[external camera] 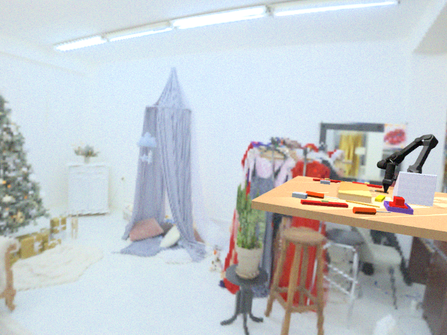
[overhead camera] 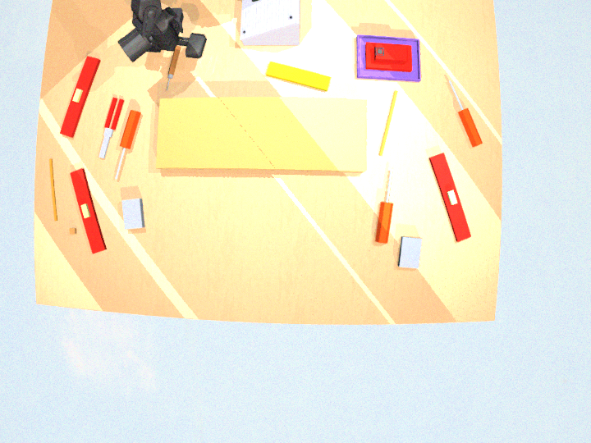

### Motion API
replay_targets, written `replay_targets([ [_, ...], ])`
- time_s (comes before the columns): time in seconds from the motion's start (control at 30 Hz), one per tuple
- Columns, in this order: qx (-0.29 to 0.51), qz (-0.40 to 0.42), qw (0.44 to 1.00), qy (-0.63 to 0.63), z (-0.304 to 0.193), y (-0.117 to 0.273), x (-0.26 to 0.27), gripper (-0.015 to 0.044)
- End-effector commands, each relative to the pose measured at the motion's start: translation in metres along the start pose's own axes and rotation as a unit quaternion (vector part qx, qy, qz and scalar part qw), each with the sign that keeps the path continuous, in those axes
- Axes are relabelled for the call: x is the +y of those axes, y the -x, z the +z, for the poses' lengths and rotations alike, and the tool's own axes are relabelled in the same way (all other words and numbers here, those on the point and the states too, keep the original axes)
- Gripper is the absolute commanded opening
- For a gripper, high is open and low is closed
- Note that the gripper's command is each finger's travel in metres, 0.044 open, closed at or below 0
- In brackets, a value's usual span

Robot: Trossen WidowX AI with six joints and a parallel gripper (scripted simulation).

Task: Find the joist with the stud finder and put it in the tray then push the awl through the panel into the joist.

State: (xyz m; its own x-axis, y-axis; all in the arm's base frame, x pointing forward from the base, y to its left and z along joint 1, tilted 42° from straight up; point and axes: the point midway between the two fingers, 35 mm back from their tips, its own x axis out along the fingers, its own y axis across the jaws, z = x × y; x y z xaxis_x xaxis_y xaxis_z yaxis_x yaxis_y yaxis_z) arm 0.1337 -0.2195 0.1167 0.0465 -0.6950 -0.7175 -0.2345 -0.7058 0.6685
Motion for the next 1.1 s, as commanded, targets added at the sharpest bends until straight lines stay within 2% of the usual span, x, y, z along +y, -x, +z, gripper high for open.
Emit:
replay_targets([
  [0.0, 0.000, -0.003, 1.000, 0.003, 0.000, -0.003, -0.001, 0.0387],
  [0.4, 0.000, -0.003, 1.000, 0.003, 0.000, -0.003, -0.001, 0.0072],
  [0.63, 0.000, -0.003, 1.000, 0.003, 0.000, -0.003, -0.001, 0.0026],
  [0.67, 0.000, -0.003, 1.000, 0.003, 0.000, -0.002, -0.001, 0.0000],
  [1.07, -0.004, -0.015, 1.000, 0.000, -0.013, 0.041, -0.006, 0.0000],
])
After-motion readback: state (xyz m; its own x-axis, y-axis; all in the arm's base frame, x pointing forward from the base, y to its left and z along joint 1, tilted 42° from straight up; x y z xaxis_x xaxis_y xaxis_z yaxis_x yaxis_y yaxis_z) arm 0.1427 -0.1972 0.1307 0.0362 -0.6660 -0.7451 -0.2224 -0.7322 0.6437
